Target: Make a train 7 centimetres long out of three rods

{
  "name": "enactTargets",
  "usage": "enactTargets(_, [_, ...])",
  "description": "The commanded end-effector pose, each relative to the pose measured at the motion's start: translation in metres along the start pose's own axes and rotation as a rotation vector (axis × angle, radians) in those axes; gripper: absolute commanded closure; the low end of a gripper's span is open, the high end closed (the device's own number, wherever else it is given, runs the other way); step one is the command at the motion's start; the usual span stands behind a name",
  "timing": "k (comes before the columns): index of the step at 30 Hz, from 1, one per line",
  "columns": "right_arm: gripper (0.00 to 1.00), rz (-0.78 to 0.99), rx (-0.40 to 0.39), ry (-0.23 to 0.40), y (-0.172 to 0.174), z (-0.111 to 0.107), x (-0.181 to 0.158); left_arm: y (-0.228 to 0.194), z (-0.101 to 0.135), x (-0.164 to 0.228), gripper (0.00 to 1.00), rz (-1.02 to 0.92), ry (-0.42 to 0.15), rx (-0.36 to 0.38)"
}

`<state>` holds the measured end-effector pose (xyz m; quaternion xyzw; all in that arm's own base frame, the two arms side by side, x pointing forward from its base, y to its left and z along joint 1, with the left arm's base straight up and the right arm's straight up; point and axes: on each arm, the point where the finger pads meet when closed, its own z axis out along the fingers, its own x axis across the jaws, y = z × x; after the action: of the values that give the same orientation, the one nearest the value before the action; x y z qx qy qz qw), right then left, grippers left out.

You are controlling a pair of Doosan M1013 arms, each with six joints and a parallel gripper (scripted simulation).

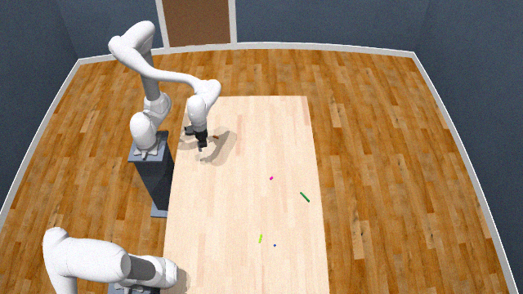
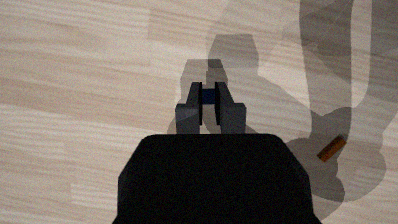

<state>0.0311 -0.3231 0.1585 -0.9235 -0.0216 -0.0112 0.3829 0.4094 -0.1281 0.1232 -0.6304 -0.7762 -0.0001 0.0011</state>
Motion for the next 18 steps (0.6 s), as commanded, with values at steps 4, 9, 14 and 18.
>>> enactTargets(4, [0.00, 0.000, -0.001, 0.000, -0.0001, -0.0004, 0.0001, -0.0095, 0.0019, 0.0135, 0.76, -0.003, -0.002, -0.002])
enactTargets(9, [0.00, 0.000, -0.001, 0.000, -0.0001, -0.0004, 0.0001, -0.0095, 0.0019, 0.0135, 0.76, -0.003, -0.002, -0.002])
enactTargets(14, [0.00, 0.000, -0.001, 0.000, -0.0001, -0.0004, 0.0001, -0.0095, 0.0021, 0.0135, 0.76, -0.003, -0.002, -0.002])
enactTargets(18, [0.00, 0.000, -0.001, 0.000, -0.0001, -0.0004, 0.0001, -0.0095, 0.0055, 0.0135, 0.76, -0.003, -0.002, -0.002])
